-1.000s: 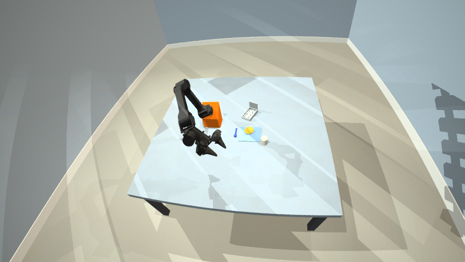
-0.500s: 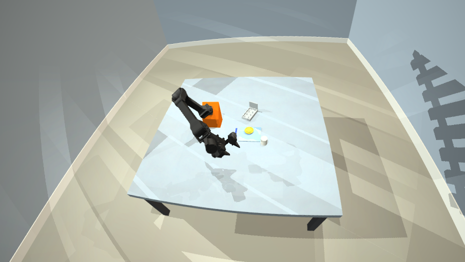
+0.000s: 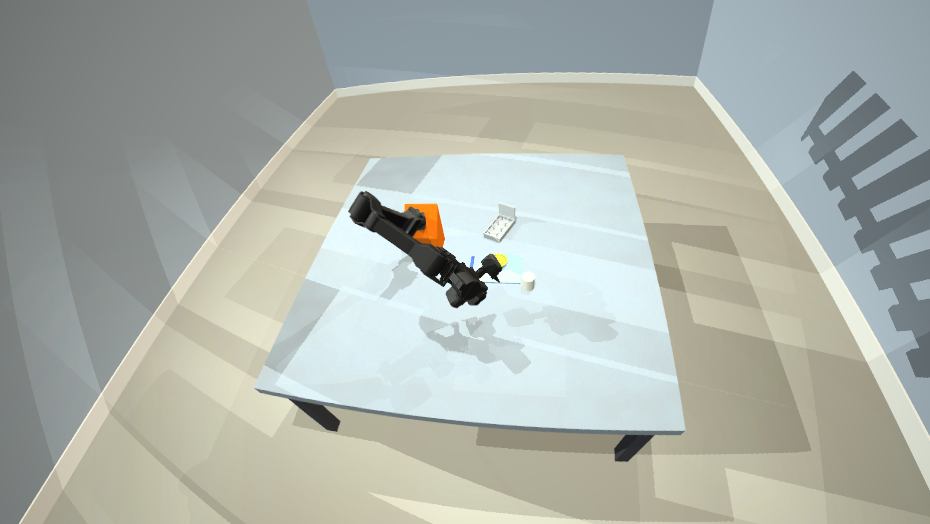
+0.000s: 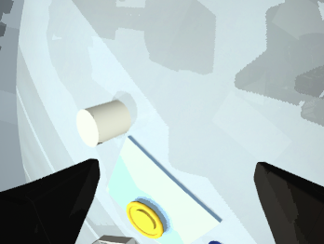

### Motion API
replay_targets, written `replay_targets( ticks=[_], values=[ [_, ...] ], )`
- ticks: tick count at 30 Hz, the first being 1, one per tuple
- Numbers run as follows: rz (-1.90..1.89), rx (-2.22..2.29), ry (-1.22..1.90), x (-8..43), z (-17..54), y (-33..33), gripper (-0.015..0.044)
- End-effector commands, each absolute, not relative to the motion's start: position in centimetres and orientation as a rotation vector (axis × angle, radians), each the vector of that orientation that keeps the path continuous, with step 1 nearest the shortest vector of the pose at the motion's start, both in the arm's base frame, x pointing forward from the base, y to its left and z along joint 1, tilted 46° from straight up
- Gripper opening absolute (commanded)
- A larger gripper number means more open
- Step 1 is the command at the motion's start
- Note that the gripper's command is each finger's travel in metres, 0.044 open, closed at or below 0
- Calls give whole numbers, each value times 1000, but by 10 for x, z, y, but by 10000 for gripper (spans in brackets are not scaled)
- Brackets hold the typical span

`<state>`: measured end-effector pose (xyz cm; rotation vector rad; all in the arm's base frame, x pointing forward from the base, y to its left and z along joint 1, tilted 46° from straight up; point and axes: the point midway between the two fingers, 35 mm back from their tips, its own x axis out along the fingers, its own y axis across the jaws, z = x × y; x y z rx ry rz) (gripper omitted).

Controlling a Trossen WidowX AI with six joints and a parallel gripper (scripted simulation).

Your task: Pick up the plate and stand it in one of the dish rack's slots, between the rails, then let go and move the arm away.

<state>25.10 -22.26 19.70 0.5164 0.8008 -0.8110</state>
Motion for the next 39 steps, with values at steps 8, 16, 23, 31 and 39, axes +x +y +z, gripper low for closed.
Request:
replay_targets(
  ticks=[8,16,23,31,39],
  values=[
    [-802,337,1057,273,140,-197,400],
    [-780,143,1225,284,104,-172,400],
    [-759,-56,1348,288,77,-150,400],
    [-727,-319,1455,289,52,-124,400],
    [-694,-555,1509,286,35,-102,400]
  ],
)
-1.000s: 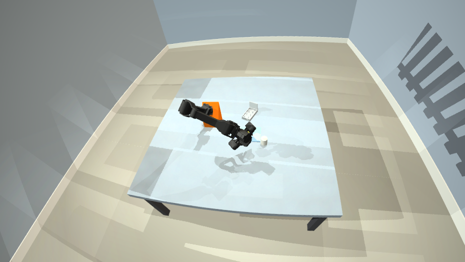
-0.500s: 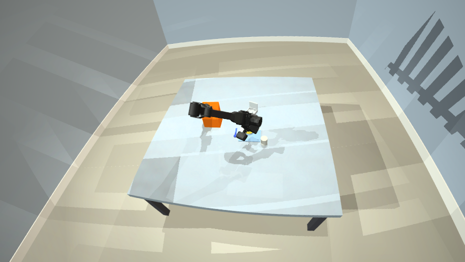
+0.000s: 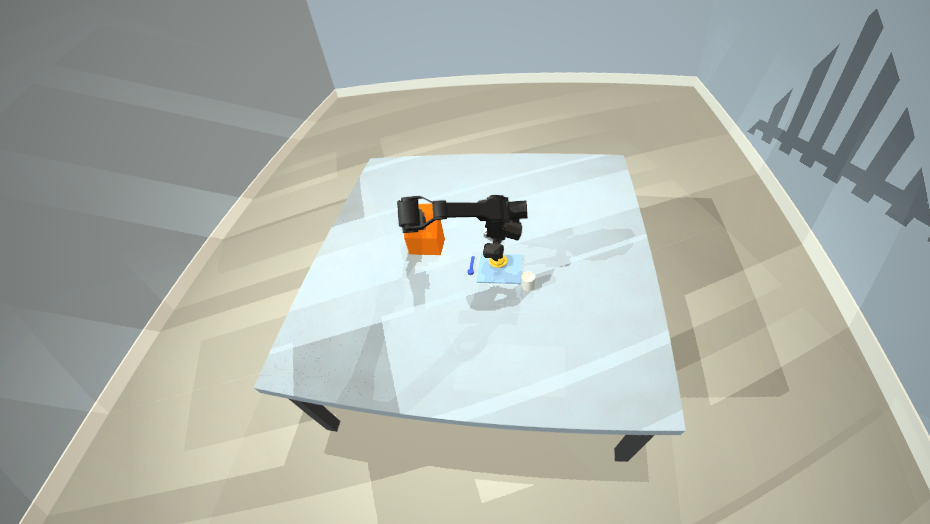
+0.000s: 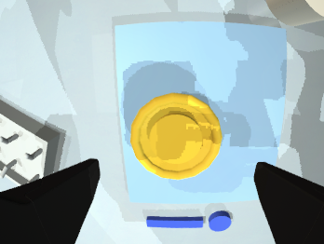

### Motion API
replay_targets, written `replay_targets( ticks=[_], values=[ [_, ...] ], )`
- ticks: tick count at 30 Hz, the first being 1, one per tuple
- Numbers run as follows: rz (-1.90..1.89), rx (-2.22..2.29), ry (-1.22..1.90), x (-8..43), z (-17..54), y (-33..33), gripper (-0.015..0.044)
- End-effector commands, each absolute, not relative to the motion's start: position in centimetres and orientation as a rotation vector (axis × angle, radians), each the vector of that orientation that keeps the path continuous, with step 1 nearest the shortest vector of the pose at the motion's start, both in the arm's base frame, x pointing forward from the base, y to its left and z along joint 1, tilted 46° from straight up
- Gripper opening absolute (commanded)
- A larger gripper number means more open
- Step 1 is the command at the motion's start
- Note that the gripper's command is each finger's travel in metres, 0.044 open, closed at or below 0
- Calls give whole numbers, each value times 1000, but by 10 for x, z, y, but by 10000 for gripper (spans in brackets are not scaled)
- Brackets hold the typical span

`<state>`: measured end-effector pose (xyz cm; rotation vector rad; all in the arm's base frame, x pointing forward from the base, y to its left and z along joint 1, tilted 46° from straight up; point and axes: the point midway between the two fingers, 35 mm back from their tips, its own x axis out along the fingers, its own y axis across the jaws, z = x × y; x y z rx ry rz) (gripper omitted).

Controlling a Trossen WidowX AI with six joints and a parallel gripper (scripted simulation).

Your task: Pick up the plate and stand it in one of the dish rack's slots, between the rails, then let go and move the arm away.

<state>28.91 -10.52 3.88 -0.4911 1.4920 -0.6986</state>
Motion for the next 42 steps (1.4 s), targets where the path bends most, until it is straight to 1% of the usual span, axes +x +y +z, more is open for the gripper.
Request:
replay_targets(
  ticks=[1,42],
  values=[
    [-694,-555,1509,286,35,-102,400],
    [-696,-556,1508,283,-5,-144,400]
  ],
)
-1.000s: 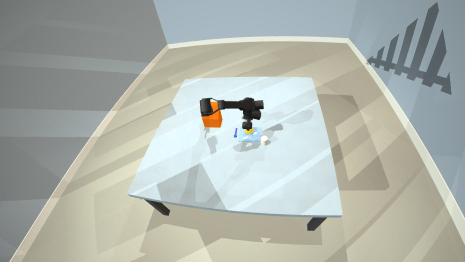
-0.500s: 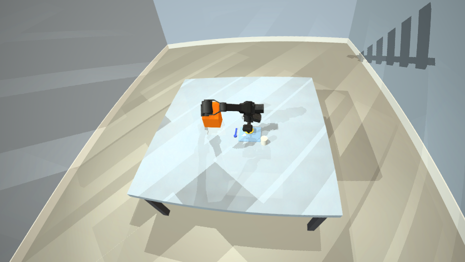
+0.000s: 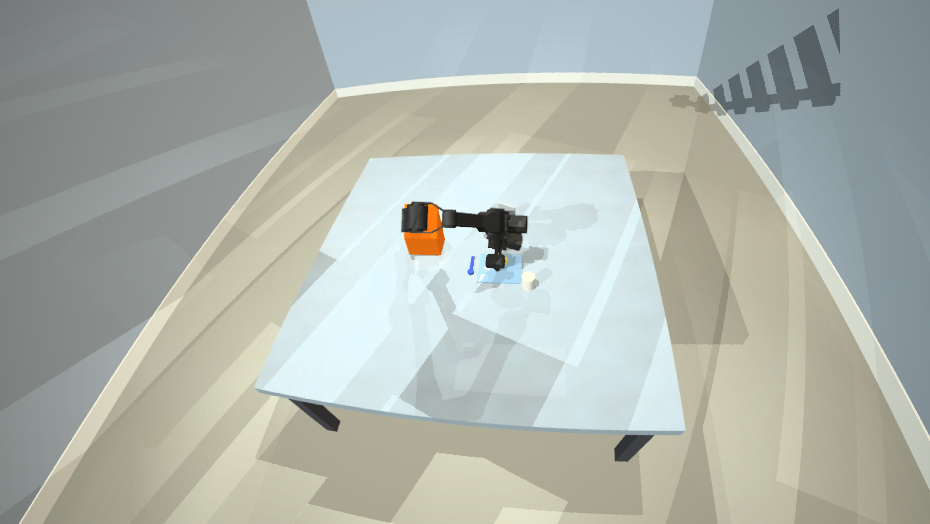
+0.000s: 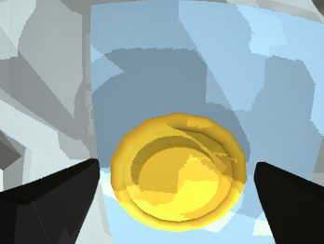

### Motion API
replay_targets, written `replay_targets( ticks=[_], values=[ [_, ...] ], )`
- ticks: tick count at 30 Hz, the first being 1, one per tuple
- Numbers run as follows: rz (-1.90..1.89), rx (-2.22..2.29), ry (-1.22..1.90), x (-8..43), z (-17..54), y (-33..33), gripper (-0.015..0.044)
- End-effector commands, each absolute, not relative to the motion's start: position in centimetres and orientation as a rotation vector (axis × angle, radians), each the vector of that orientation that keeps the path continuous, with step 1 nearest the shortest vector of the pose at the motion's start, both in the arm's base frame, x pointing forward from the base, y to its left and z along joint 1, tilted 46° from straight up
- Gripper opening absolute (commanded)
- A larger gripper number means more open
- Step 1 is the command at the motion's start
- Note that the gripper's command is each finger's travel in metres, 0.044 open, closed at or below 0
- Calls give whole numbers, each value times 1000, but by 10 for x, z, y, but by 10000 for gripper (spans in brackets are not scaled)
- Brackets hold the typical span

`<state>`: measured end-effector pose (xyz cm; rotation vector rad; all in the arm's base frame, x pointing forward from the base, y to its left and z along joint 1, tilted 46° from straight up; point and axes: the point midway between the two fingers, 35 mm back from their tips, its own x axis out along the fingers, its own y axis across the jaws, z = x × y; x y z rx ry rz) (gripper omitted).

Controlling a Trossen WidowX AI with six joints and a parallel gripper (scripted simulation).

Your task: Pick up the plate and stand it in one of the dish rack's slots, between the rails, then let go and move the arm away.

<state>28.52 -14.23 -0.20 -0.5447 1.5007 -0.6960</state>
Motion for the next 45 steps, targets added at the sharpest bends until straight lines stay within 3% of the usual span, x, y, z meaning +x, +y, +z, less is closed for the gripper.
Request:
replay_targets(
  ticks=[1,8,18,29,45],
  values=[
    [-696,-556,1508,283,-5,-144,374],
    [-696,-556,1508,283,-5,-144,359],
    [-696,-556,1508,283,-5,-144,293],
    [-680,-544,1509,297,22,-110,4],
    [-678,-542,1512,310,76,-49,0]
  ],
)
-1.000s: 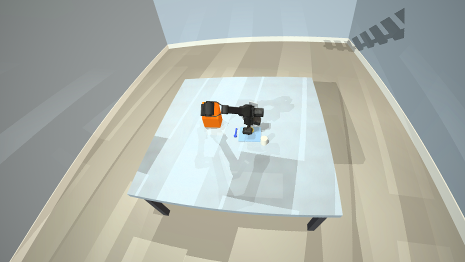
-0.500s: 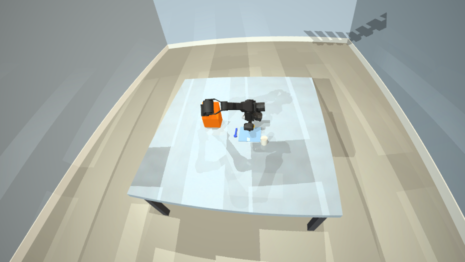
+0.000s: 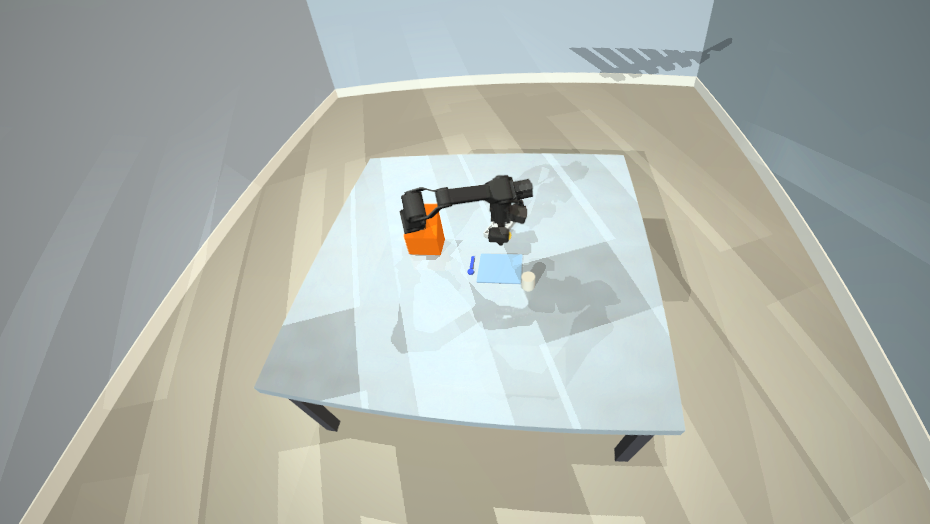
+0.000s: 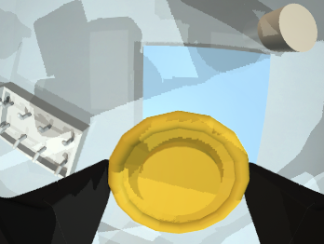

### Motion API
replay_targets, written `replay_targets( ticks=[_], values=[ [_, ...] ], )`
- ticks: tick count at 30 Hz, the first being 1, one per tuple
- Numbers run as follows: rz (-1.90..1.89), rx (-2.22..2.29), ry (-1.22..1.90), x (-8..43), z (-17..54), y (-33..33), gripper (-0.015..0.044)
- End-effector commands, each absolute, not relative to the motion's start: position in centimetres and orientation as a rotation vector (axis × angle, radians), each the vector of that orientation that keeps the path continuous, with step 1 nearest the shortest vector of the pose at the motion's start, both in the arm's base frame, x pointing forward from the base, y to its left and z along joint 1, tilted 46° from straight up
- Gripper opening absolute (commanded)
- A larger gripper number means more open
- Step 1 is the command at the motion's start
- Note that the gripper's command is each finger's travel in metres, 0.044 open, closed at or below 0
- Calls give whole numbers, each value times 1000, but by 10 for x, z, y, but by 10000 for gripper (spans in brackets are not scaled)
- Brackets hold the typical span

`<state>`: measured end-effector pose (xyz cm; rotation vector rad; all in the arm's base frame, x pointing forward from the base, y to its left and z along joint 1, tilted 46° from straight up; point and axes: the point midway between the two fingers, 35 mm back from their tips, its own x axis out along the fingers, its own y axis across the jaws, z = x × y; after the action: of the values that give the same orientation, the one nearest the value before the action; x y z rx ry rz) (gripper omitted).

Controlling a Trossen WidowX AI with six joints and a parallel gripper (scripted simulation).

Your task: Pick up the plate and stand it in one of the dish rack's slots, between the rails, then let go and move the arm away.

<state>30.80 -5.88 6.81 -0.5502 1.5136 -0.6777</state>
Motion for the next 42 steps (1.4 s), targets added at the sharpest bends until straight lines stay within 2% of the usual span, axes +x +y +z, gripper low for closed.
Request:
replay_targets(
  ticks=[1,13,26,32,42],
  values=[
    [-679,-542,1512,310,79,-46,0],
    [-694,-547,1508,311,108,-15,0],
    [-968,-234,1322,247,51,47,0],
    [-983,-218,1310,243,48,50,0],
    [-856,-224,1516,237,28,36,0]
  ],
)
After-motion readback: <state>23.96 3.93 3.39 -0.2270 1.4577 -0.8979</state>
